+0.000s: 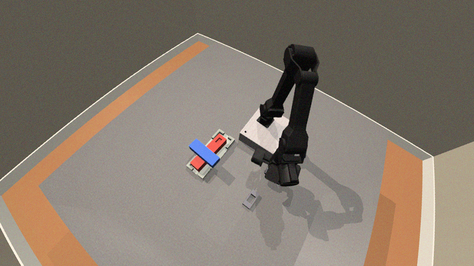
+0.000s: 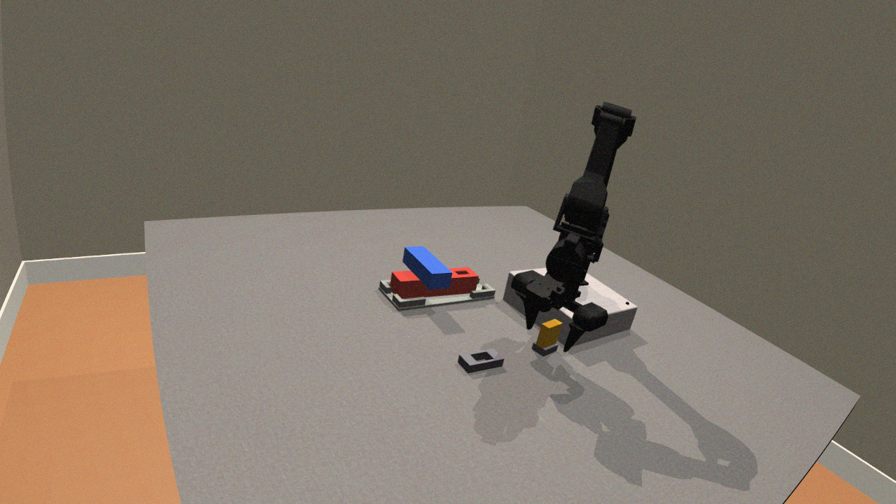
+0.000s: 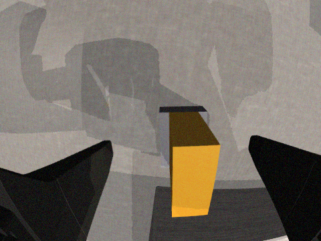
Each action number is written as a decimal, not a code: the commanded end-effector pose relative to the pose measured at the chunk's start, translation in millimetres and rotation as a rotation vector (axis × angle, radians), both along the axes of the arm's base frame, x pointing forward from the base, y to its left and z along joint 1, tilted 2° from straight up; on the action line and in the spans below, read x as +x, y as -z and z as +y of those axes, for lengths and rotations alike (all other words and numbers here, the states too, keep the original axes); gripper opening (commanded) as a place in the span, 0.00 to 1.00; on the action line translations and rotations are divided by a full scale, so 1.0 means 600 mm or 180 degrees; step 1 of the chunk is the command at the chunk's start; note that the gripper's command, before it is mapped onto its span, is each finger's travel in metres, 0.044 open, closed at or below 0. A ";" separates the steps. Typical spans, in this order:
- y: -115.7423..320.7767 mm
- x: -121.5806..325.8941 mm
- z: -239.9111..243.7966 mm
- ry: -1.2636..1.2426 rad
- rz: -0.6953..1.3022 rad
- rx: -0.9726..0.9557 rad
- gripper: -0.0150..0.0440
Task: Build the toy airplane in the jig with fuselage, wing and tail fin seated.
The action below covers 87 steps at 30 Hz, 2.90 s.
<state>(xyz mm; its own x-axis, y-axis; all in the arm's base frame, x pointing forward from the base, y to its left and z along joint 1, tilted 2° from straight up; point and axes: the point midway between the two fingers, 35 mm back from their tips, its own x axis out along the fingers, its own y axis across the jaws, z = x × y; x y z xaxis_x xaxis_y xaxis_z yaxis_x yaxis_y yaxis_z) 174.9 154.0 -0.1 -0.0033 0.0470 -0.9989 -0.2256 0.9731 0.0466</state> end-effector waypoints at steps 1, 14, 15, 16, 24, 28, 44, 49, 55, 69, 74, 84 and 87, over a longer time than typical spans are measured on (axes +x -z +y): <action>0.006 -0.003 -0.002 0.0015 0.0022 -0.0012 0.91; 0.006 -0.003 -0.002 0.0015 0.0022 -0.0012 0.37; 0.006 -0.003 -0.002 0.0015 0.0022 -0.0012 0.35; 0.006 -0.003 -0.002 0.0015 0.0022 -0.0012 0.34; 0.003 -0.002 -0.001 0.0010 0.0023 -0.0013 0.25; -0.011 -0.001 0.000 -0.0013 0.0030 -0.0018 0.25; -0.087 0.009 0.004 -0.0017 0.0029 -0.0017 0.25; -0.113 0.010 0.003 -0.0011 0.0027 -0.0016 0.25; -0.144 0.009 0.001 -0.0003 0.0024 -0.0015 0.25; -0.214 0.000 -0.010 0.0015 0.0019 -0.0012 0.25; -0.212 0.009 -0.019 0.0028 0.0012 -0.0017 0.25; -0.200 0.040 -0.057 0.0081 -0.0013 -0.0040 0.25; -0.196 0.049 -0.069 0.0097 -0.0019 -0.0048 0.25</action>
<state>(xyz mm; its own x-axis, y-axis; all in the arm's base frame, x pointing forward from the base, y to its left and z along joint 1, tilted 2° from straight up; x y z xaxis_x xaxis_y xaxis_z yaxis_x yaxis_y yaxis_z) 200.4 119.6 121.1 0.0062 0.0401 -0.9992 -0.1963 0.9798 0.0381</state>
